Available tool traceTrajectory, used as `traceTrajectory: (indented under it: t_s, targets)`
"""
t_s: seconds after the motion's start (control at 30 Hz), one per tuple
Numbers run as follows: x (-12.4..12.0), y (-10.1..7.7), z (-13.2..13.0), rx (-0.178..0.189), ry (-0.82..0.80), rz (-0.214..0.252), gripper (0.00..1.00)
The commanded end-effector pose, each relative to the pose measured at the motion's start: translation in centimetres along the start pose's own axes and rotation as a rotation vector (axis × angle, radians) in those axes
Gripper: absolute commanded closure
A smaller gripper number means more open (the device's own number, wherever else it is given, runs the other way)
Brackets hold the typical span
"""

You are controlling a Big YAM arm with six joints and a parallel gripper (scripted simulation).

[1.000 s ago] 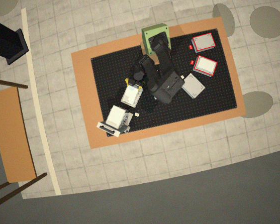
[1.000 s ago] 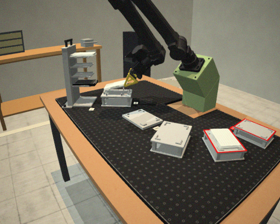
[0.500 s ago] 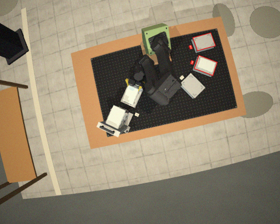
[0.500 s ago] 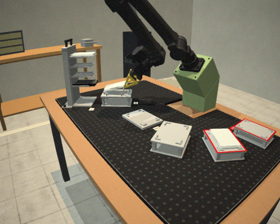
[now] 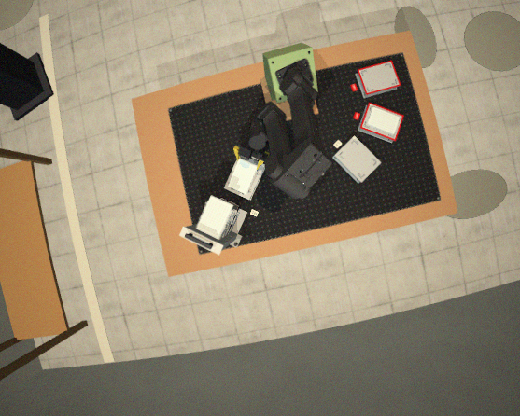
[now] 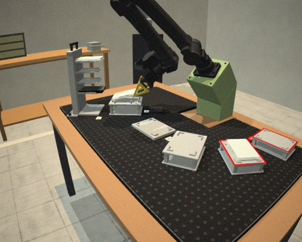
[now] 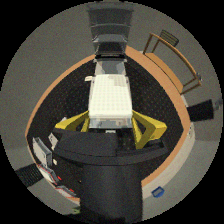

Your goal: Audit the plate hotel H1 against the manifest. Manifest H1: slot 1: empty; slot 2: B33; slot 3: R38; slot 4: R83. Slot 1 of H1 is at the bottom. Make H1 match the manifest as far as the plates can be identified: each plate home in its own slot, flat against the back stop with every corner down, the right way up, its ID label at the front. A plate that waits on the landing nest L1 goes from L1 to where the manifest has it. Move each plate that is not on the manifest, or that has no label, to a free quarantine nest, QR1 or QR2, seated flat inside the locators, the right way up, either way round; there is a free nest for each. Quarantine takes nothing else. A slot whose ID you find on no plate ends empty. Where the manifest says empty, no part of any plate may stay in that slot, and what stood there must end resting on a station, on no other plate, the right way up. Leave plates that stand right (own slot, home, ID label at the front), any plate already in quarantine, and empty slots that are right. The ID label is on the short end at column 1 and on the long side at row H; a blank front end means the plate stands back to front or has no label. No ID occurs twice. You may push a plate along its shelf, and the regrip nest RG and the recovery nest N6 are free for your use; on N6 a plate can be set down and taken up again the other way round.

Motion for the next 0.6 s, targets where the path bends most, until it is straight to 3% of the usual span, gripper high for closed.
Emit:
traceTrajectory:
  t_s: [0.0,0.57]
  targets:
    - [0.20,0.45,0.32,0.015,-0.001,-0.016,0.14]
    - [-0.36,0.95,0.28,0.015,0.000,-0.016,0.14]
Point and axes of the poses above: the point where the finger pads meet when closed, its own y axis out along the fingers, its own z axis across the jaws, x = y × z, the point moved 4 cm from there along -y, back along the fingers, and after that the axes turned 5 degrees about y, right-handed, at the moved point
